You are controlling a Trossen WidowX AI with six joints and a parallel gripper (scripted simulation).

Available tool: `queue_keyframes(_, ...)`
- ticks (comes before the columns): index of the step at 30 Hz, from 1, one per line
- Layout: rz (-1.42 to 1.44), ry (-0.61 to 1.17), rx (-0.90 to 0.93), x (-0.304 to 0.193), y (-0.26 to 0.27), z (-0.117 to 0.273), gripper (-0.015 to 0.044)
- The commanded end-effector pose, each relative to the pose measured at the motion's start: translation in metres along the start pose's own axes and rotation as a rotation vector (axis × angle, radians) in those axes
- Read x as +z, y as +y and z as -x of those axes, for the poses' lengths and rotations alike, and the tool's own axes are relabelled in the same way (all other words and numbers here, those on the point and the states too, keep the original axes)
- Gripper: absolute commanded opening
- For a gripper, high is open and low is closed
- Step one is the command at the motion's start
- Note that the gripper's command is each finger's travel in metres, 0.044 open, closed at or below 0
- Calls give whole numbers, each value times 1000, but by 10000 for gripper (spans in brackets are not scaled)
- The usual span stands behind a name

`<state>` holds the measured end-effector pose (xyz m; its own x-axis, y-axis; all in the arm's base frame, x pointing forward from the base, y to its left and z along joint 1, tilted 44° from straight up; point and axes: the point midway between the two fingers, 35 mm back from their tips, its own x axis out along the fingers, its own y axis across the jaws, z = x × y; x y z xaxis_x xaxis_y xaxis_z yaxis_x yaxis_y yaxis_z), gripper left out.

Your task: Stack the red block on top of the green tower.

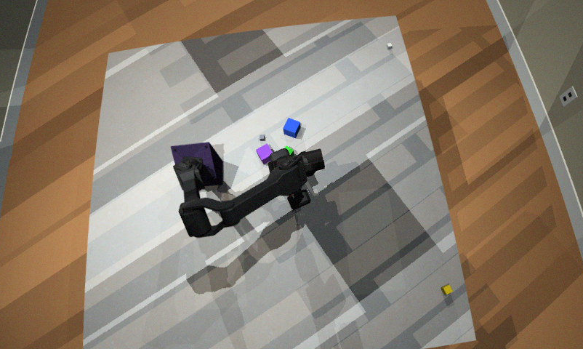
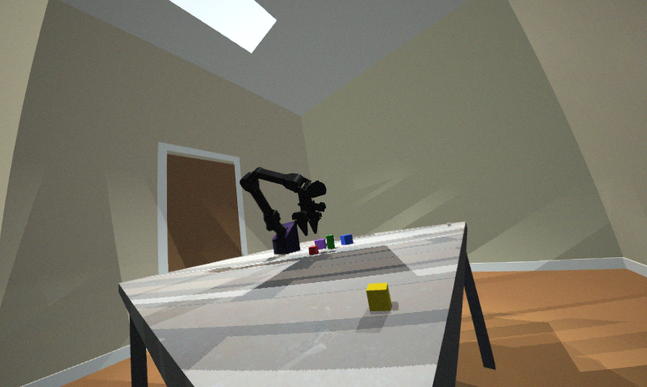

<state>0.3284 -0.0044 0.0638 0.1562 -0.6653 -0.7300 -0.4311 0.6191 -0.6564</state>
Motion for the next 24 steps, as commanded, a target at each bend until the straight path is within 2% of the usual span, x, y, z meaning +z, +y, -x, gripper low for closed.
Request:
queue_keyframes(1,13,16,-4,-2,2,-26,440)
queue_keyframes(24,13,17,-5,-3,3,-58,440)
